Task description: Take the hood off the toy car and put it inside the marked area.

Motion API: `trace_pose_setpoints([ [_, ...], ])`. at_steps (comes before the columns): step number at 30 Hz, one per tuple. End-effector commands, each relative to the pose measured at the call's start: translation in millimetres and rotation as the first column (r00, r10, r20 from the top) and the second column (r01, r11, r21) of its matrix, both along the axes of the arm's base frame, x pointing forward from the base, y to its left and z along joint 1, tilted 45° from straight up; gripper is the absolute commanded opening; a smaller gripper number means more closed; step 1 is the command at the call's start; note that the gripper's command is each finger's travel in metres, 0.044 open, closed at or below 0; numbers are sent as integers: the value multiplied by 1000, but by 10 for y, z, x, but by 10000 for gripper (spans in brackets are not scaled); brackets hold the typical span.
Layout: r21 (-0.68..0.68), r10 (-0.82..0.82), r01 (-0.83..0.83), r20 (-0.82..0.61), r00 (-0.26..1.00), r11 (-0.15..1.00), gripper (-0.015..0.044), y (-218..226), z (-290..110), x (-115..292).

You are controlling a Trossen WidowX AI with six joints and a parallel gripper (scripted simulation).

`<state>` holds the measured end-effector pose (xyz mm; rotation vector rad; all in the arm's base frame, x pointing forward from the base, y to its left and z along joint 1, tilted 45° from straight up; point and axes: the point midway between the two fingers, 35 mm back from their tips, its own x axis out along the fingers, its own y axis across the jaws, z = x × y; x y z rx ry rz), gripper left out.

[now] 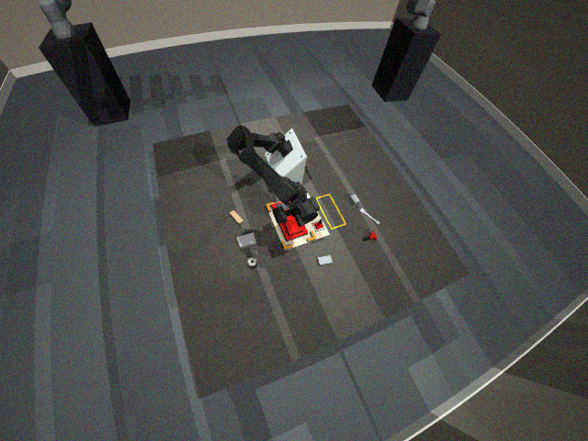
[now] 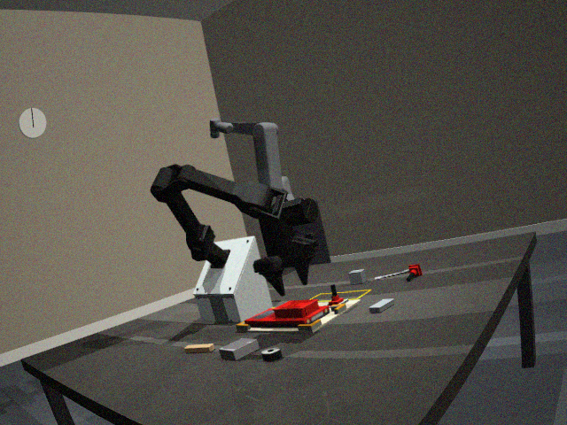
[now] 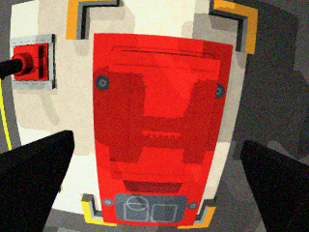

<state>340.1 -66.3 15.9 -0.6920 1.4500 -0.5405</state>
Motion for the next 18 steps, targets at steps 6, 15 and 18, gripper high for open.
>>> trace_pose_setpoints([
  [6, 4, -3, 3, -6, 1000, 1000, 440, -71, -63, -16],
  [15, 3, -3, 3, -6, 1000, 1000, 440, -124, -107, -19],
  [18, 3, -3, 3, -6, 1000, 1000, 440, -142, -121, -21],
])
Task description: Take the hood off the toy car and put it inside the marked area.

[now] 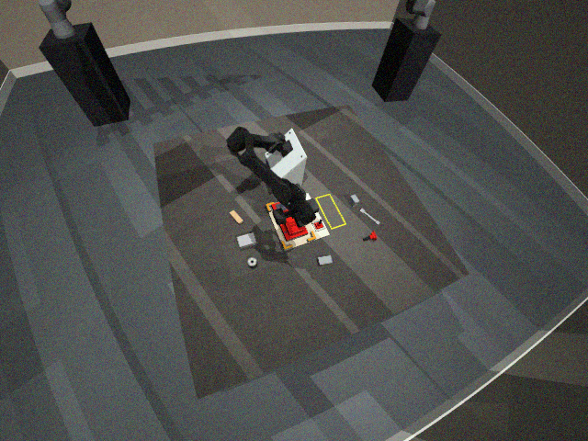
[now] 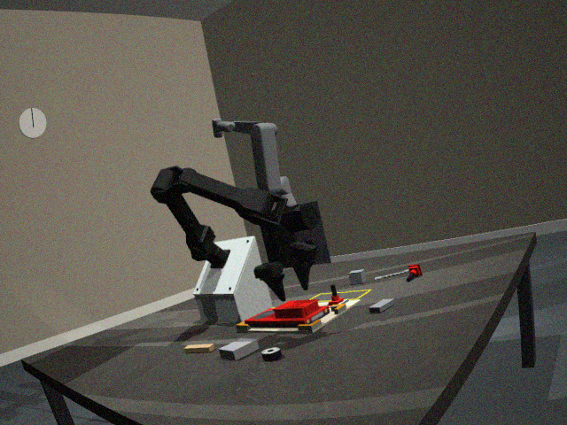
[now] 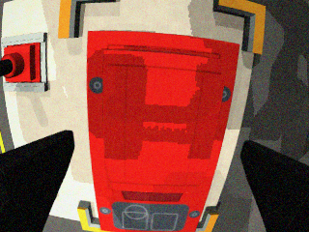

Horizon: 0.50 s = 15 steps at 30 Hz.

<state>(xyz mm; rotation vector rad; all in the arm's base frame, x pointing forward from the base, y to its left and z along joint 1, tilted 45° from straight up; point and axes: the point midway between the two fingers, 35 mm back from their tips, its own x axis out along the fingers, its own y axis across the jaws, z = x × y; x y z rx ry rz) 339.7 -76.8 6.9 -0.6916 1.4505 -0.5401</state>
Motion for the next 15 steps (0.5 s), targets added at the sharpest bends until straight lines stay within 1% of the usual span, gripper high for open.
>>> trace_pose_setpoints([
  [1, 2, -3, 3, -6, 1000, 1000, 440, -43, -36, -18],
  [15, 1, -3, 3, -6, 1000, 1000, 440, -124, -104, -30],
])
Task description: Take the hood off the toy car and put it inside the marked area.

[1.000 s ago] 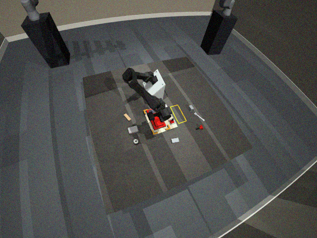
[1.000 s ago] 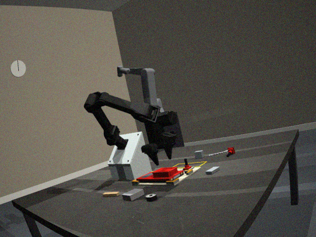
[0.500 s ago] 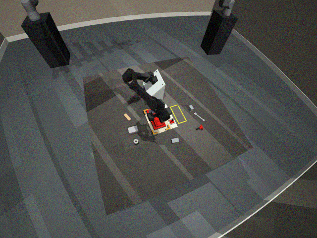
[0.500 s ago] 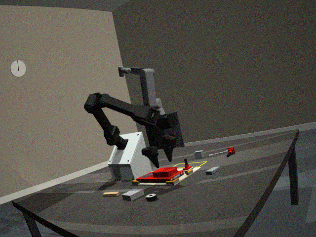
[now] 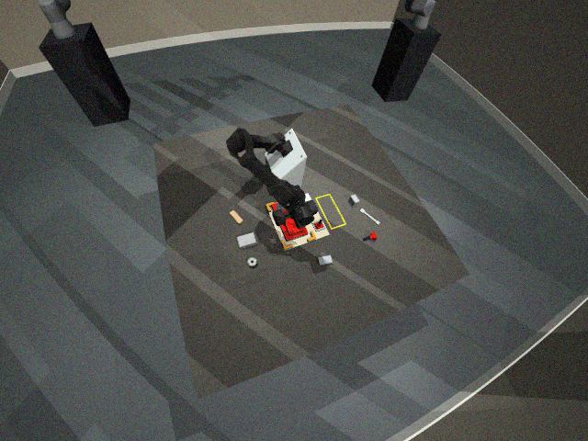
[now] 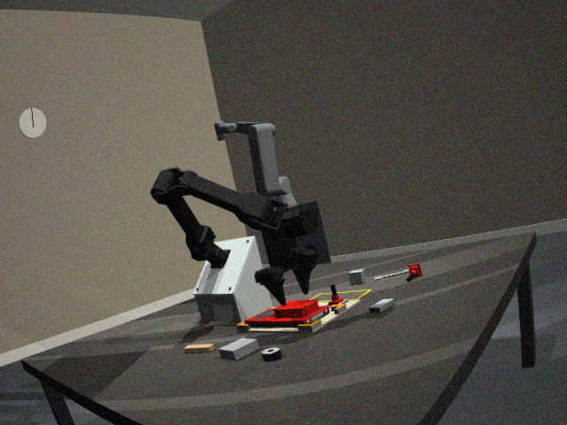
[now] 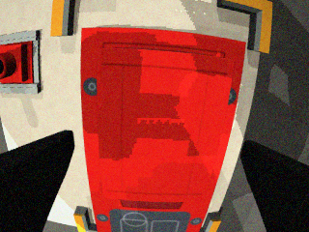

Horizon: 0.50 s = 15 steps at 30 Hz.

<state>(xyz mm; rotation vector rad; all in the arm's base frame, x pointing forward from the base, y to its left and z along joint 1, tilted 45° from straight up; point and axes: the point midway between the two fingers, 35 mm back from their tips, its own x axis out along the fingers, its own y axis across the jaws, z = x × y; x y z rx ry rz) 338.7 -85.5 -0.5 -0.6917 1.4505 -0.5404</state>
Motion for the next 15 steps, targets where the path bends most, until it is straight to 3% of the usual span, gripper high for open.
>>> trace_pose_setpoints([
  [1, 1, -3, 3, -6, 1000, 1000, 440, -43, -35, -21],
  [15, 0, -3, 3, -6, 1000, 1000, 440, -91, -76, -28],
])
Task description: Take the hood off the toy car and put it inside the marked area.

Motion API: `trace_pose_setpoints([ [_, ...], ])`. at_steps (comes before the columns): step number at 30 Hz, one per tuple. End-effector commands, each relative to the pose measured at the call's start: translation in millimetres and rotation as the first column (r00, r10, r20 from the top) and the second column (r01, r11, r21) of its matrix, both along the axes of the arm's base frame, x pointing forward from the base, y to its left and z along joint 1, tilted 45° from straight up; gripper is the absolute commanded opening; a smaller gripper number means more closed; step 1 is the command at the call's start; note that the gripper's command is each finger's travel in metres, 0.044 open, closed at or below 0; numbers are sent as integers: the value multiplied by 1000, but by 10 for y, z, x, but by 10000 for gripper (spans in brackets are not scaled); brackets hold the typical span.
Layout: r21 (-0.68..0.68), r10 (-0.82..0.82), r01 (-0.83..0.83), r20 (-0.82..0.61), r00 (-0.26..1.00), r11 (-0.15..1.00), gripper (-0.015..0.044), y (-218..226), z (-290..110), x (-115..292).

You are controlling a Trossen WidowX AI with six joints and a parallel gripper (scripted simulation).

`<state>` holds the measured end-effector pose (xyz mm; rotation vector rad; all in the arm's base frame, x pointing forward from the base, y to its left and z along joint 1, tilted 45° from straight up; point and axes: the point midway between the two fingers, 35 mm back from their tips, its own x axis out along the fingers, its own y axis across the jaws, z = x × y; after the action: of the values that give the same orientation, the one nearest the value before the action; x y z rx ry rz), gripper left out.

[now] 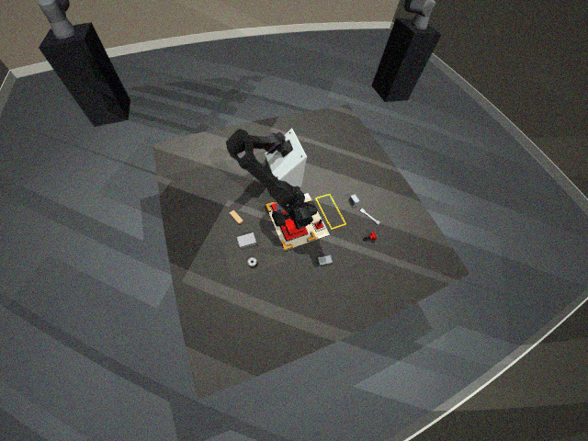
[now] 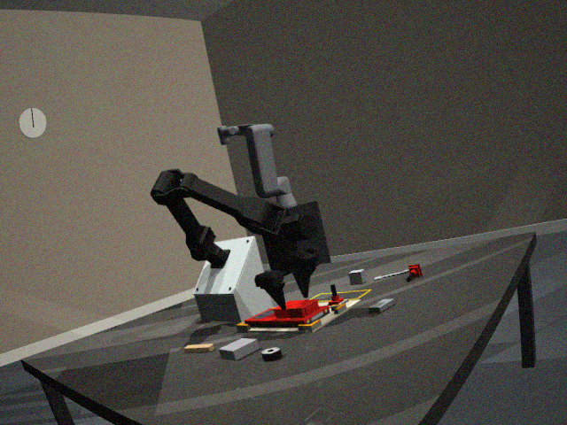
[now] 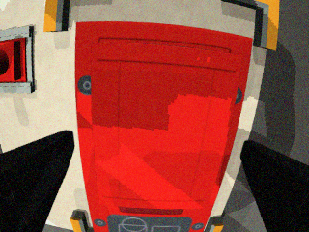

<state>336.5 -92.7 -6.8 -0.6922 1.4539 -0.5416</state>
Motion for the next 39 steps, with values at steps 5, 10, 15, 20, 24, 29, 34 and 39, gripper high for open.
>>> trace_pose_setpoints([
  [5, 1, -1, 1, -3, 1000, 1000, 440, -35, -30, -5],
  [10, 1, -1, 1, -3, 1000, 1000, 440, -53, -47, -3],
  [15, 1, -1, 1, -3, 1000, 1000, 440, -70, -65, -1],
  [20, 1, -1, 1, -3, 1000, 1000, 440, -88, -82, 0],
  [24, 1, -1, 1, -3, 1000, 1000, 440, -102, -96, 1],
  [29, 1, -1, 1, -3, 1000, 1000, 440, -119, -113, 2],
  [34, 1, -1, 1, -3, 1000, 1000, 440, -137, -130, 2],
  [39, -2, 0, 0, 0, 1000, 1000, 414, -127, -123, 9],
])
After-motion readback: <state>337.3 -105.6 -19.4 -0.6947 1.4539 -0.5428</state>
